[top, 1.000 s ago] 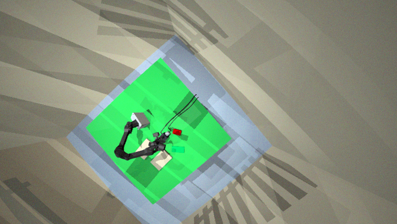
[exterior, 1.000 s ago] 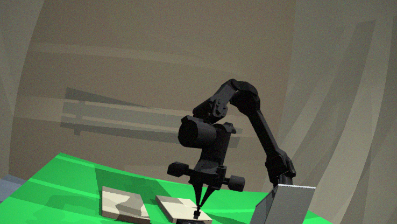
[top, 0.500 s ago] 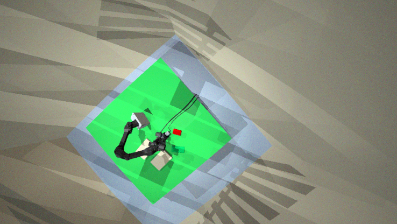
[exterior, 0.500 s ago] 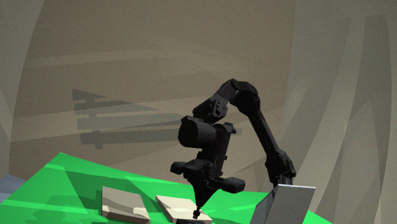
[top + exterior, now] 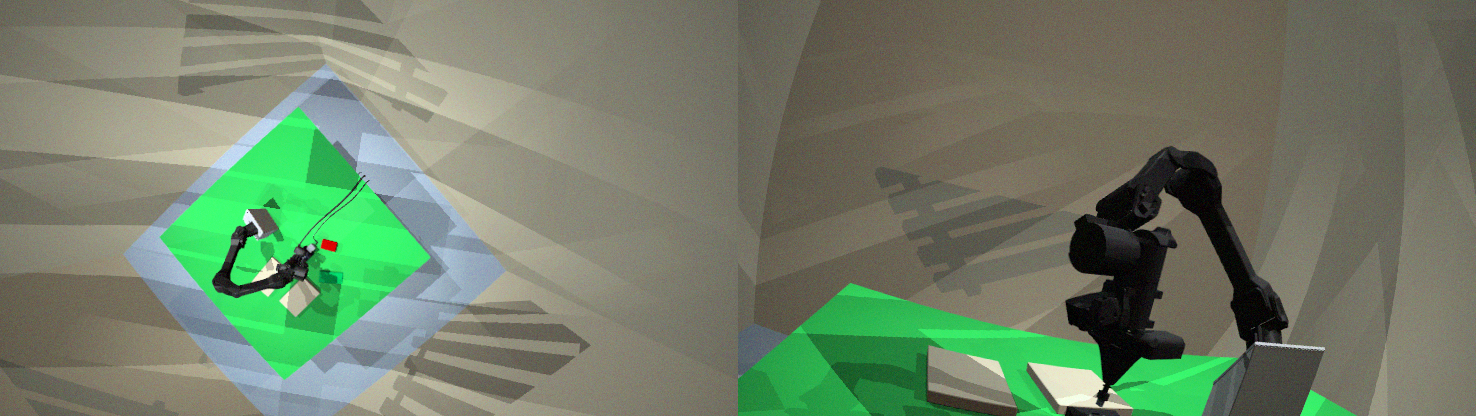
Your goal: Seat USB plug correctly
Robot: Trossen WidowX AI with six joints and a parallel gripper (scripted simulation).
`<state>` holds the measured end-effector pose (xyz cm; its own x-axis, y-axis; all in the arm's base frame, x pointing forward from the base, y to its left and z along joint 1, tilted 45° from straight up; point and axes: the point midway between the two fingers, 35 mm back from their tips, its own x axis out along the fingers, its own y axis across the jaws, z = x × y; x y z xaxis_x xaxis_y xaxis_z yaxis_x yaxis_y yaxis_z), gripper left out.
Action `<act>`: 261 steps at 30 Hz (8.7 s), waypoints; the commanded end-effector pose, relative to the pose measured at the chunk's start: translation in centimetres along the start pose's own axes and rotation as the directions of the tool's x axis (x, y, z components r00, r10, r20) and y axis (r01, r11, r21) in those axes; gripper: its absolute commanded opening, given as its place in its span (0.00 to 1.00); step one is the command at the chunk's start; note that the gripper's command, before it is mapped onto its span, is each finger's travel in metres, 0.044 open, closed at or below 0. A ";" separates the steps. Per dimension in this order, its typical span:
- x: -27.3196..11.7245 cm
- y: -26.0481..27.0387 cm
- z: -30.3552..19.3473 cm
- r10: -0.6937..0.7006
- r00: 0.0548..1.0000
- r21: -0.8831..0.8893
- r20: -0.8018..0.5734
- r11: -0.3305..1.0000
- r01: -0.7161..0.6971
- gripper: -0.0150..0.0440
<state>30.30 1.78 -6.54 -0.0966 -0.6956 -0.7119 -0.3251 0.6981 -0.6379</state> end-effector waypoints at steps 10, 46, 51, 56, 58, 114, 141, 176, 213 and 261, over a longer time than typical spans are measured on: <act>0.0 0.0 0.0 0.000 1.000 0.336 0.000 0.942 0.000 0.25; 0.0 0.0 0.0 0.000 1.000 0.959 0.000 0.282 0.000 0.25; 0.0 0.0 0.0 0.000 1.000 0.988 0.000 0.154 0.000 0.25; 0.0 0.0 0.0 0.000 1.000 1.000 0.000 0.024 0.000 0.25; 0.0 0.0 0.0 0.000 1.000 1.000 0.000 -0.028 0.000 0.25; 0.4 0.2 0.1 0.020 1.000 0.972 0.004 -0.235 0.000 0.25; 0.7 0.3 0.1 0.035 0.999 0.969 0.009 -0.249 0.000 0.25; 1.2 0.5 0.2 0.055 0.998 0.964 0.015 -0.267 0.000 0.25; 1.6 0.6 0.2 0.065 0.998 0.961 0.019 -0.275 0.000 0.25; 2.2 0.6 0.2 0.064 0.998 0.961 0.018 -0.276 0.000 0.25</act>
<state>30.10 0.72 -8.45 -0.1011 -0.6466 -0.7561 0.9939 -0.0320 -0.1055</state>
